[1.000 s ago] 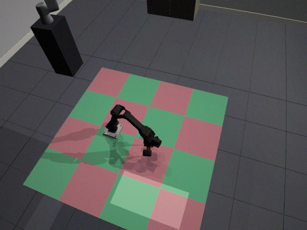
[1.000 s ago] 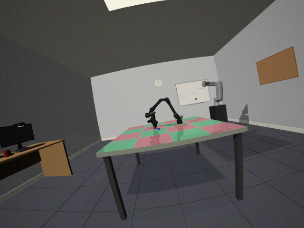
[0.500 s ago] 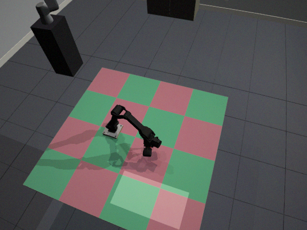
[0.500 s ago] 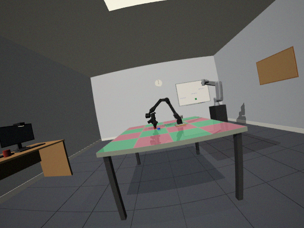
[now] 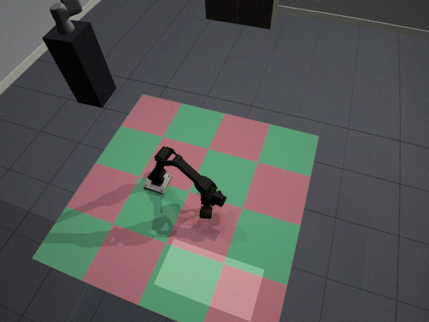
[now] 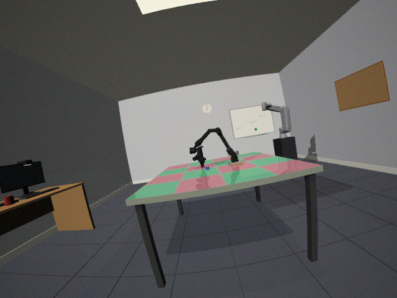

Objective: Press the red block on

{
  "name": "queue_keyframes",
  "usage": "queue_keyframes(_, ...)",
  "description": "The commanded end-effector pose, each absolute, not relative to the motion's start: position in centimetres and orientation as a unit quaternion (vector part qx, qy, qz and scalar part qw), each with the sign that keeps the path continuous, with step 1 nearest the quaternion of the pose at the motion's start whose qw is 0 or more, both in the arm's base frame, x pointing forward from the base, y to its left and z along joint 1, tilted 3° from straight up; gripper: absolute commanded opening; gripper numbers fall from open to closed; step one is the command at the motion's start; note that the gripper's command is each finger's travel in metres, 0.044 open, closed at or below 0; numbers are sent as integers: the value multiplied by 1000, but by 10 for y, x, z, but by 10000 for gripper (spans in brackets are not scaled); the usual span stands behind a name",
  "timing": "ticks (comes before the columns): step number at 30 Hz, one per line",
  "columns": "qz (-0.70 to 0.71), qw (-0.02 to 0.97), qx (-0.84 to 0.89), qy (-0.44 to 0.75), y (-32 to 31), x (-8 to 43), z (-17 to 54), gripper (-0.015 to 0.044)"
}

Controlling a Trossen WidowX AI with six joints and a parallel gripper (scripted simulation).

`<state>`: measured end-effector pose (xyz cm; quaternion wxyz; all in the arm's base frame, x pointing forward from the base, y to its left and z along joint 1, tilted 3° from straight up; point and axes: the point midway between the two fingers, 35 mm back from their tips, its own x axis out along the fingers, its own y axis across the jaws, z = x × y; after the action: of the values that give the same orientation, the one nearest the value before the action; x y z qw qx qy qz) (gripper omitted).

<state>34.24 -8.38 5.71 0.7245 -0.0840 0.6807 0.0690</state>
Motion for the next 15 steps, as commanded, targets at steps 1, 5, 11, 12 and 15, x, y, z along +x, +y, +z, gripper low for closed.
queue_keyframes(1,67,728,-87,677,-84,345,77,0)
queue_keyframes(5,67,728,-87,677,-83,344,95,0)
queue_keyframes(11,67,728,-87,677,-81,341,123,0)
queue_keyframes(12,67,728,-87,677,-81,340,128,0)
queue_keyframes(15,67,728,-87,677,-80,337,141,0)
